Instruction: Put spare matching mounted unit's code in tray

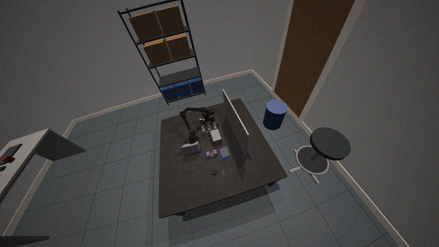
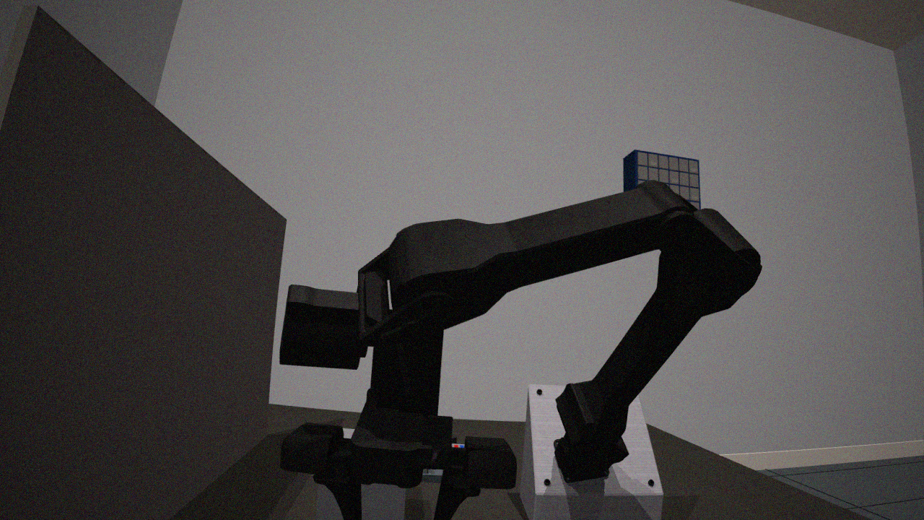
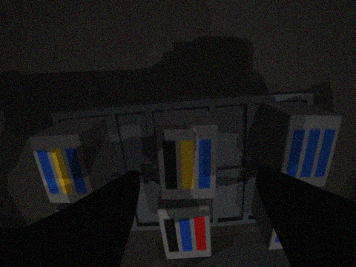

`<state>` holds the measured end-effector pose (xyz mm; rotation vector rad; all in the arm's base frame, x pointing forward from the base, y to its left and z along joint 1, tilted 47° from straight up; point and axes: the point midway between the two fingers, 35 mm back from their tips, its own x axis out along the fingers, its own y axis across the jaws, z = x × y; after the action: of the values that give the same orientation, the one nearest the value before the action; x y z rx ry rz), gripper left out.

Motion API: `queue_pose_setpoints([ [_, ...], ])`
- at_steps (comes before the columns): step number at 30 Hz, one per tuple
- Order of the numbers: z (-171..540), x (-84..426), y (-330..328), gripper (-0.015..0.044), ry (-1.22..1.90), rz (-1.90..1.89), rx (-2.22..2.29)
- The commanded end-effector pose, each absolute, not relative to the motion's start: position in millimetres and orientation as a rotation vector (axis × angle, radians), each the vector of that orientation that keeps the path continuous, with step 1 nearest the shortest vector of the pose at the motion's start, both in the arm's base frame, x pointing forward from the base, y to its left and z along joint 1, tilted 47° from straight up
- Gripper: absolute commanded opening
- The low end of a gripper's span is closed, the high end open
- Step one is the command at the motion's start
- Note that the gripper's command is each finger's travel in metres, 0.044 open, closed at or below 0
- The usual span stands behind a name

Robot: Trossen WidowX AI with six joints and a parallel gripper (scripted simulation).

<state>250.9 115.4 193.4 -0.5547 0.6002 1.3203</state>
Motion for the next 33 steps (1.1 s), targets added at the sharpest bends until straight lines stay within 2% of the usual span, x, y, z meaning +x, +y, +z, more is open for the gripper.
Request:
queue_pose_setpoints([
  [1,186.7,250.8,119.9,0.0300,0.608,1.320,-0.552],
  [33,157.7,252.8,151.6,0.0300,0.600,1.320,-0.544],
])
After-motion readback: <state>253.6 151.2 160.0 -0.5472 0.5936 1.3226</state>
